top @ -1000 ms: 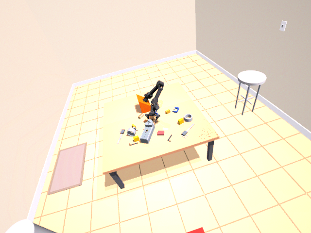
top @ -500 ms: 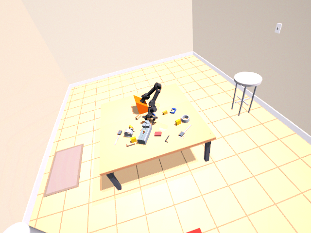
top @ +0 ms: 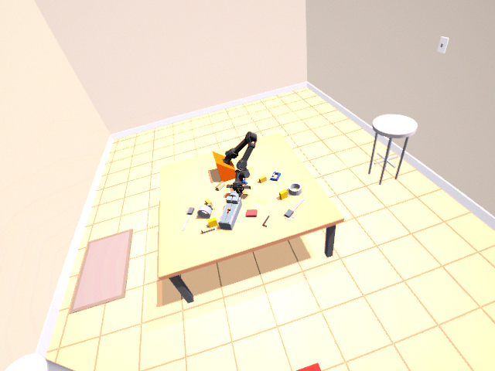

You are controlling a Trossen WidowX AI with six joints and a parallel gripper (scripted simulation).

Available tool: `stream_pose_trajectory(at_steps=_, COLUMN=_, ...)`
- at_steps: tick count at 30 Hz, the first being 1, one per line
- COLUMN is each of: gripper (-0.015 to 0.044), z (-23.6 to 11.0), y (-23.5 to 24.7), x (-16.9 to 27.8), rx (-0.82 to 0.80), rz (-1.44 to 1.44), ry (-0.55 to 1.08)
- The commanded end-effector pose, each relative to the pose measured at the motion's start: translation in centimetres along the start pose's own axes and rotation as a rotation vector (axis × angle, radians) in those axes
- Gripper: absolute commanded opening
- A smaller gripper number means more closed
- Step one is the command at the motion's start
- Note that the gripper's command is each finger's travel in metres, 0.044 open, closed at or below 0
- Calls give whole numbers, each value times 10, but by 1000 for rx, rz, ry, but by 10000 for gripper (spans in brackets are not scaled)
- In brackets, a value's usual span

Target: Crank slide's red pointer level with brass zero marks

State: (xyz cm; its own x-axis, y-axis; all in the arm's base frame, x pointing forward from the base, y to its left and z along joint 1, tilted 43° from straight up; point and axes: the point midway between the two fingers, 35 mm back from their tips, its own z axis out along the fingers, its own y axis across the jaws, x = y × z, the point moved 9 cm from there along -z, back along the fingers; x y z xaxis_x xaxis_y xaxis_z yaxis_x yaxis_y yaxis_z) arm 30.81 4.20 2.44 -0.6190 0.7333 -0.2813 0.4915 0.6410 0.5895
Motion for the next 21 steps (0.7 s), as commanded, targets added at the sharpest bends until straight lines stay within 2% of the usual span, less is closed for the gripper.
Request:
stream_pose_trajectory(at_steps=1, gripper=0, z=0, y=0, x=0, rx=2, rz=3, ry=-2)
stream_pose_trajectory(at_steps=21, gripper=0, z=2, y=-11, x=3, rx=2, rz=3, ry=-2)
